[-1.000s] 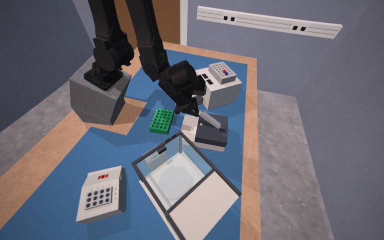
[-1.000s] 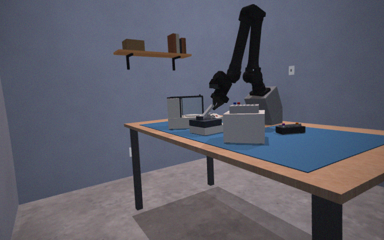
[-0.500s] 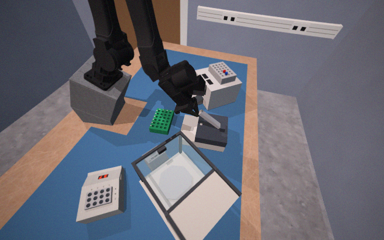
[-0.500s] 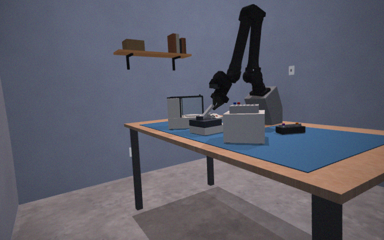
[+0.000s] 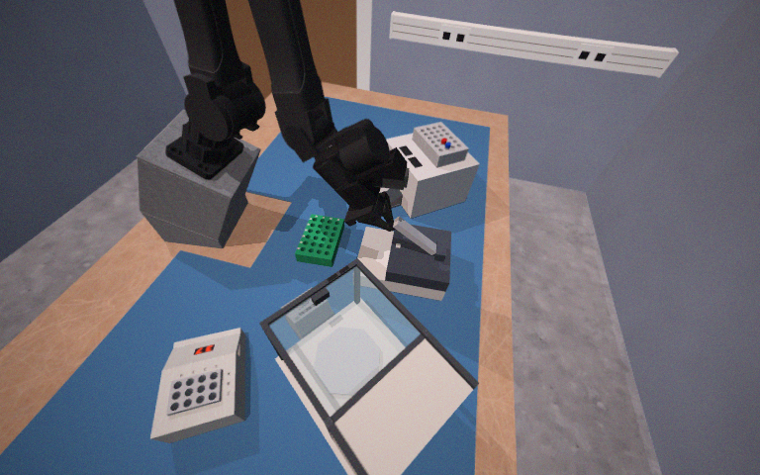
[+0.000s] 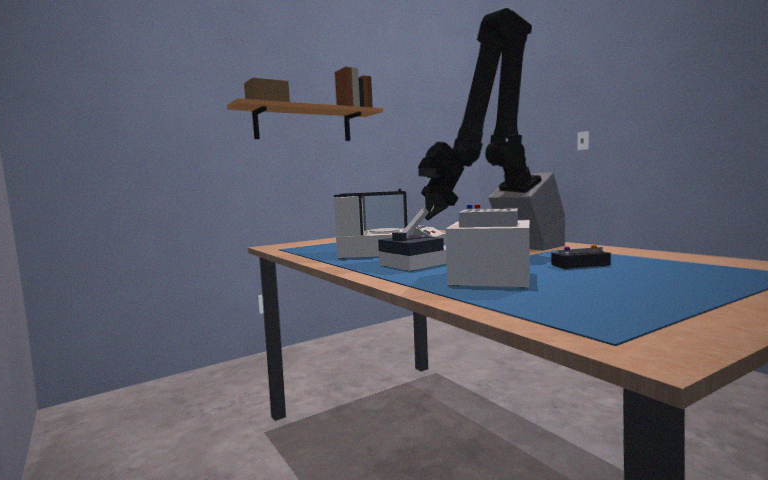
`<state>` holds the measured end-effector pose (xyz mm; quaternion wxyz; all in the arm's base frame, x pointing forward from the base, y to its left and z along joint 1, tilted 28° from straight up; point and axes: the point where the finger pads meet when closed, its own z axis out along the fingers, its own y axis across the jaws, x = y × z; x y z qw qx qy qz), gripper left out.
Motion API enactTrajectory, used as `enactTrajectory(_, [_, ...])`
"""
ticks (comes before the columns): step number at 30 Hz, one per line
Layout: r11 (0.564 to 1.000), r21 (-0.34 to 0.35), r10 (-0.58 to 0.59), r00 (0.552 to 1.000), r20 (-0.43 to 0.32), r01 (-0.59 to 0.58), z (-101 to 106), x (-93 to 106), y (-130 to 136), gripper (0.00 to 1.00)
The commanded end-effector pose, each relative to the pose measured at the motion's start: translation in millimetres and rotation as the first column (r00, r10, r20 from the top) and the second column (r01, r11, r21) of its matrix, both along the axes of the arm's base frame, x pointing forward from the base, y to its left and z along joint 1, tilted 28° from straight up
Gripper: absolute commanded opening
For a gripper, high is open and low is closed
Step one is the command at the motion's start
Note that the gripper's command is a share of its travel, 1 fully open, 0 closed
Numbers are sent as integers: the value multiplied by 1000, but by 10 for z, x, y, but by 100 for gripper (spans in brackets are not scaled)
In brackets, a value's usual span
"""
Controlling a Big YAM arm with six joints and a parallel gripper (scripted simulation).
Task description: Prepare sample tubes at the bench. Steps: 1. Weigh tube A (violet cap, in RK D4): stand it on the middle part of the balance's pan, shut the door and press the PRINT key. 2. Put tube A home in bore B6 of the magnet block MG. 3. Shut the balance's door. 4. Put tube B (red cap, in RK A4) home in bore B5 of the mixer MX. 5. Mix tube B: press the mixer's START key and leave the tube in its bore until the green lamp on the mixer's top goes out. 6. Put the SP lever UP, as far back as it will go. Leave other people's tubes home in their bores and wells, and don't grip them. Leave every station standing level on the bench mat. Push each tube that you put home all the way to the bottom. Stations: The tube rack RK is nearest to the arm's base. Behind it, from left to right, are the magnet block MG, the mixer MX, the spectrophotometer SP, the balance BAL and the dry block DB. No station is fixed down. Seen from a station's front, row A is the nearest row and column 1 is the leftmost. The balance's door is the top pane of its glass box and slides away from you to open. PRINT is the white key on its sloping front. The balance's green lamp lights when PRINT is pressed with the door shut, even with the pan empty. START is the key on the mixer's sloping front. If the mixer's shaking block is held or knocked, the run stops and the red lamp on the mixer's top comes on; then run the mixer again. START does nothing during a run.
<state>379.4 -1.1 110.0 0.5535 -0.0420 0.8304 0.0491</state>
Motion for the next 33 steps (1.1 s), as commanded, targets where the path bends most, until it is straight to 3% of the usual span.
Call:
enactTrajectory(1, [1000, -17, -4, 999, 38, 5, 183, 77, -58, 0])
enactTrajectory(23, [1000, -19, -3, 999, 49, 4, 446, 113, -61, 0])
enactTrajectory(26, [1000, -16, -3, 1000, 24, 3, 365, 120, -61, 0])
enactTrajectory(28, [1000, -19, -3, 999, 50, 4, 481, 119, -60, 0])
enactTrajectory(33, [1000, -19, -2, 999, 51, 3, 539, 128, -57, 0])
